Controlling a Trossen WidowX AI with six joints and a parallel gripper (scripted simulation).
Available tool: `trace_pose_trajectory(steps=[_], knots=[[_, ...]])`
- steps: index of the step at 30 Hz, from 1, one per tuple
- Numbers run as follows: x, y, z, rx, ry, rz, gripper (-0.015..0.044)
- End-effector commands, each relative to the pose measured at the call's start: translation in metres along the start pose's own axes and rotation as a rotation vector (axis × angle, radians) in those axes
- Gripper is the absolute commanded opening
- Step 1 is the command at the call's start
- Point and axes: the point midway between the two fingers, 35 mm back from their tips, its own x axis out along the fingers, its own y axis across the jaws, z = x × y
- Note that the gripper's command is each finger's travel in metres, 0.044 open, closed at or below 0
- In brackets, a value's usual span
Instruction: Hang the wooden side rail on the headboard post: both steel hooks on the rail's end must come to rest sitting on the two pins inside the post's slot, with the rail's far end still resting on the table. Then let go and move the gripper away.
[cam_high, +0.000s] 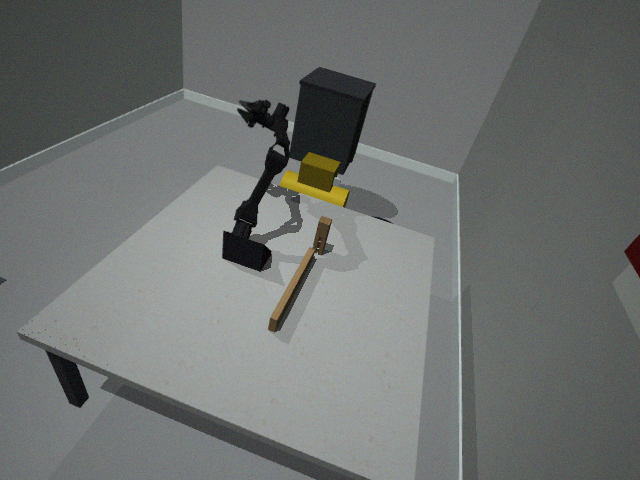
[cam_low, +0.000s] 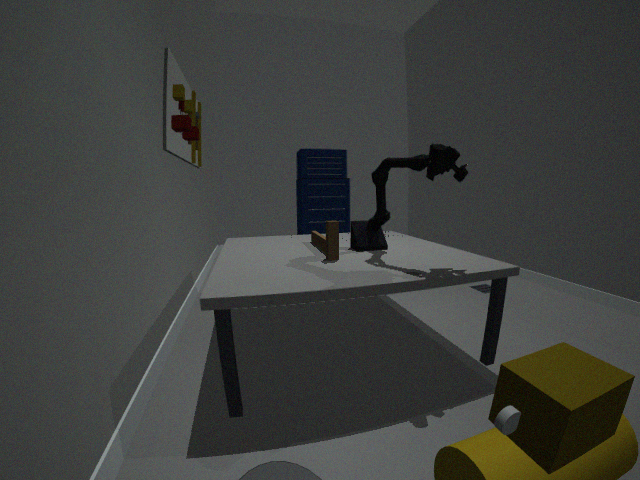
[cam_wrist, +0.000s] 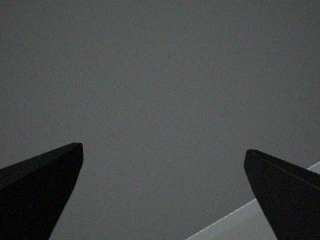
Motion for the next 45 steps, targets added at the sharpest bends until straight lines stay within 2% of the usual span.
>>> trace_pose_trajectory(steps=[1,5,10,23,34,45], knots=[[0.000,-0.001,0.000,0.003,0.000,-0.003,0.0426],[-0.007,-0.015,-0.005,0.067,0.000,-0.066,0.0440],[-0.027,-0.048,-0.017,0.225,-0.018,-0.221,0.0440],[-0.104,-0.114,-0.049,0.620,-0.176,-0.604,0.0440],[-0.184,-0.140,-0.079,0.914,-0.424,-0.878,0.0440],[-0.270,-0.137,-0.112,1.164,-0.780,-1.094,0.0440]])
